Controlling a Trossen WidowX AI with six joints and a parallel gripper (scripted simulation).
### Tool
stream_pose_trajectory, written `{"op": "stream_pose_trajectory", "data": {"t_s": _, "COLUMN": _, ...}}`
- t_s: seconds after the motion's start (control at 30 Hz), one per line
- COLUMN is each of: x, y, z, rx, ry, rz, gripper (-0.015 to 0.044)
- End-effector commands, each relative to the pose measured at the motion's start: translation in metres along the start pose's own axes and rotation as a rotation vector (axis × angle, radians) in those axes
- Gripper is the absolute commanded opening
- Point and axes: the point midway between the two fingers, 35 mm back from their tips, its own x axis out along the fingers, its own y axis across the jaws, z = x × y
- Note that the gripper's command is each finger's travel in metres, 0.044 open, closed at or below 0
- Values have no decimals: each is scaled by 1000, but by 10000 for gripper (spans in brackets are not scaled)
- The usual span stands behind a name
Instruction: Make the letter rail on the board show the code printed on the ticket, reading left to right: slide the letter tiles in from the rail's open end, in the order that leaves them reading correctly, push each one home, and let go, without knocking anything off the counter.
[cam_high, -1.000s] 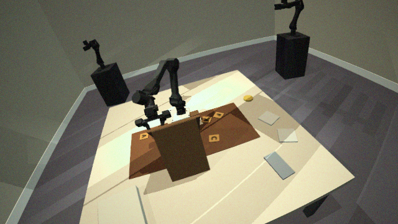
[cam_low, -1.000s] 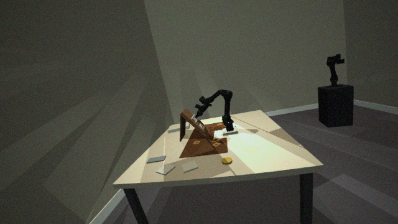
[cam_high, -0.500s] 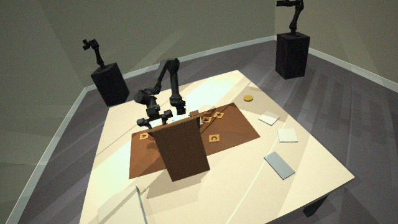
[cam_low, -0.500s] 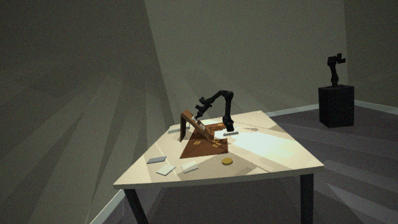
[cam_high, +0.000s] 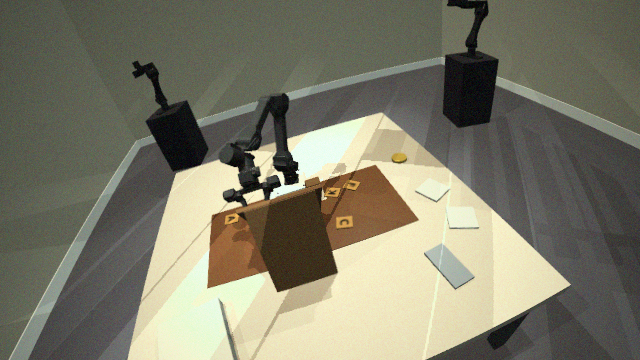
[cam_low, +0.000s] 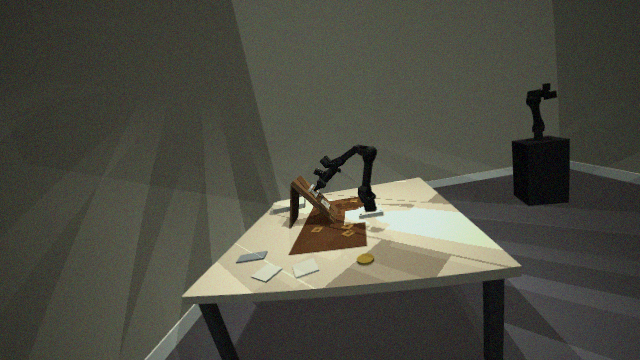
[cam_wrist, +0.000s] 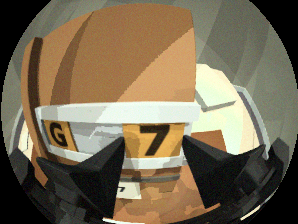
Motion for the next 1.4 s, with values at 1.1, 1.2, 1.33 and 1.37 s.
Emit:
{"op": "stream_pose_trajectory", "data": {"t_s": 1.1, "x": -2, "y": 23, "z": 2, "rx": 2, "ry": -6, "rz": -5, "gripper": 0}}
{"op": "stream_pose_trajectory", "data": {"t_s": 1.2, "x": -2, "y": 24, "z": 2, "rx": 2, "ry": -6, "rz": -5, "gripper": 0}}
{"op": "stream_pose_trajectory", "data": {"t_s": 1.33, "x": -2, "y": 27, "z": 2, "rx": 2, "ry": -6, "rz": -5, "gripper": 0}}
{"op": "stream_pose_trajectory", "data": {"t_s": 1.37, "x": -2, "y": 27, "z": 2, "rx": 2, "ry": -6, "rz": -5, "gripper": 0}}
